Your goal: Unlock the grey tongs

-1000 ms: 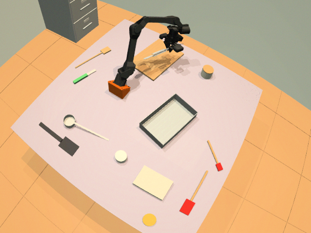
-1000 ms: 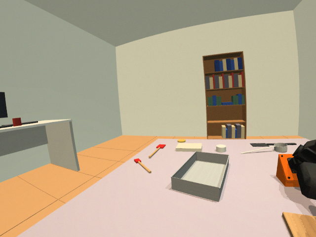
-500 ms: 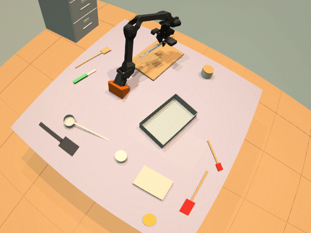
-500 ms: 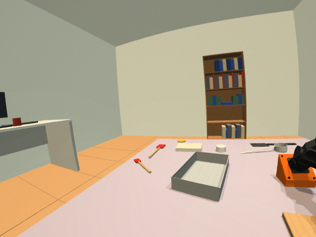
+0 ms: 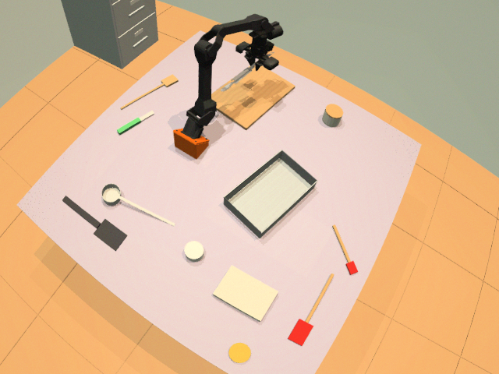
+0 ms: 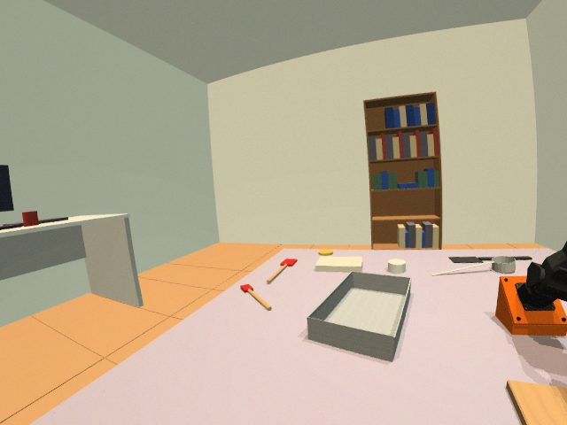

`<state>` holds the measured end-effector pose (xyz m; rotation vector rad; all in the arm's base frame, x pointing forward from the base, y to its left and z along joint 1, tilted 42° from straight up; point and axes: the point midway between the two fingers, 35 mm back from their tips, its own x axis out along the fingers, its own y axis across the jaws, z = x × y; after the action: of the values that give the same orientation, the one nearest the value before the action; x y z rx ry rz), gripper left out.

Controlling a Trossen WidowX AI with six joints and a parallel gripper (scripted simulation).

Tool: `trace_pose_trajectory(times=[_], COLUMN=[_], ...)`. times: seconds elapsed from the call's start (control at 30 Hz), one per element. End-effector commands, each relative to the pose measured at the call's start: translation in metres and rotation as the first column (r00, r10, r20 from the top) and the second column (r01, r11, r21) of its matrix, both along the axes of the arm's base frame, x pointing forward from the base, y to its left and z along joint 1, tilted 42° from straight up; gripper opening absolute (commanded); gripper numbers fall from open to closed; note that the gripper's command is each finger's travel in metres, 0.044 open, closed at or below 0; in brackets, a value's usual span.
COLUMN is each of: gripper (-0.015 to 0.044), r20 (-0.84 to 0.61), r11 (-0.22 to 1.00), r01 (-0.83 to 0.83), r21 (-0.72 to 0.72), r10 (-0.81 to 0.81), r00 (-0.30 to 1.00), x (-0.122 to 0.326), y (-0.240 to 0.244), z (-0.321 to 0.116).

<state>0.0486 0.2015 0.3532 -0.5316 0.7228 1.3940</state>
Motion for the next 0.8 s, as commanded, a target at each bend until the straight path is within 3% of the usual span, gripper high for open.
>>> trace_pose_trajectory(times=[0.0,0.77], gripper=[-0.0150,-0.0150], r20=[-0.006,-0.098], r11=[0.999,0.861], r01=[0.017,0.158], r21=[0.032,0.484], r10=[-0.017,-0.126], r00=[1.000,0.987], x=[0.000,0.012], y=[-0.002,-0.013], z=[0.002,0.020])
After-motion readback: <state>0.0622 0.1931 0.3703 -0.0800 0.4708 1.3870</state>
